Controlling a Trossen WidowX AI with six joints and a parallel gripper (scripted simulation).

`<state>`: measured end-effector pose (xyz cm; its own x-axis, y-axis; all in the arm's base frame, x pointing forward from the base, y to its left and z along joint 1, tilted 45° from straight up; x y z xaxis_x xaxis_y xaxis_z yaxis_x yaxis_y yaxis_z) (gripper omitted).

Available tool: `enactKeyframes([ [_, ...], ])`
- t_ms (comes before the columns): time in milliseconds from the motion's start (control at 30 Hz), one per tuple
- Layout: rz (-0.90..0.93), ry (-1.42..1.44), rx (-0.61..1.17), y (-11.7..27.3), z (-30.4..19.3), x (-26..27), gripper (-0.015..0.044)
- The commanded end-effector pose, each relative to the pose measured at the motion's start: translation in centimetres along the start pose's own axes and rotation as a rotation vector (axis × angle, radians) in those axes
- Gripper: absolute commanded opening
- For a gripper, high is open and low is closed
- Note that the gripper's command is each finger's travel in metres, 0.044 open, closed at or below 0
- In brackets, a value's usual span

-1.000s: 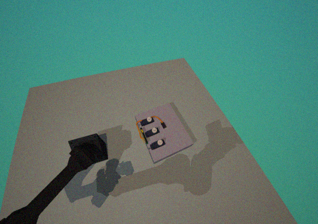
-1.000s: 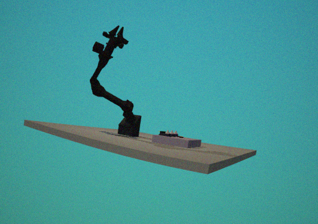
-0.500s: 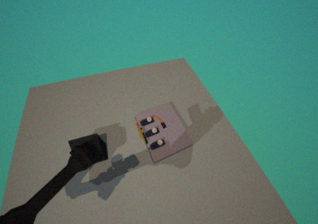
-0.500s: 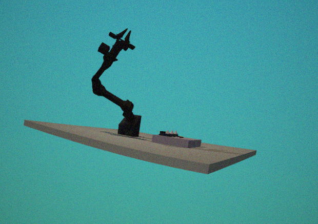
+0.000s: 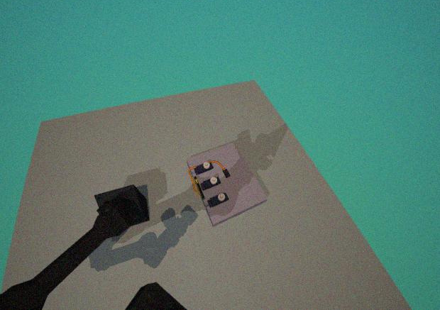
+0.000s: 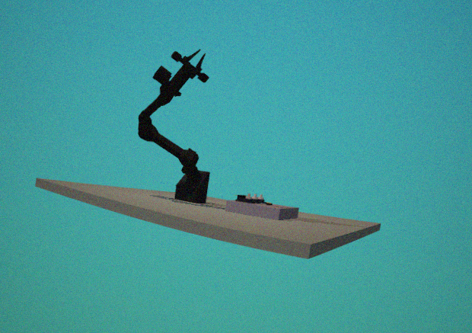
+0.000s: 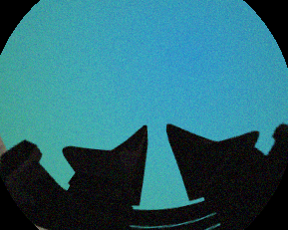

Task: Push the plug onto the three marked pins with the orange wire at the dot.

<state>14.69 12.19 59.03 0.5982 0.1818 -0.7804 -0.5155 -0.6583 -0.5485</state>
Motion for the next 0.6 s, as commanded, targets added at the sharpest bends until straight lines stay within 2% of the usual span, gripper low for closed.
enactKeyframes([
  [0, 0.032, -0.076, 0.035, 0.0, -0.6, 1.6, 0.0115],
  [567, 0.126, -0.403, 0.207, 0.8, -3.1, 7.7, 0.0115],
])
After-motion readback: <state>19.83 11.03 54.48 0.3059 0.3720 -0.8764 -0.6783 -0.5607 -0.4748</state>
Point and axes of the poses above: the point midway between the two fingers, 35 mm back from their tips, its own y axis back along the fingers, its own x axis across the jaws, z = x × y, the point moved 1 cm from there along y, back along the fingers
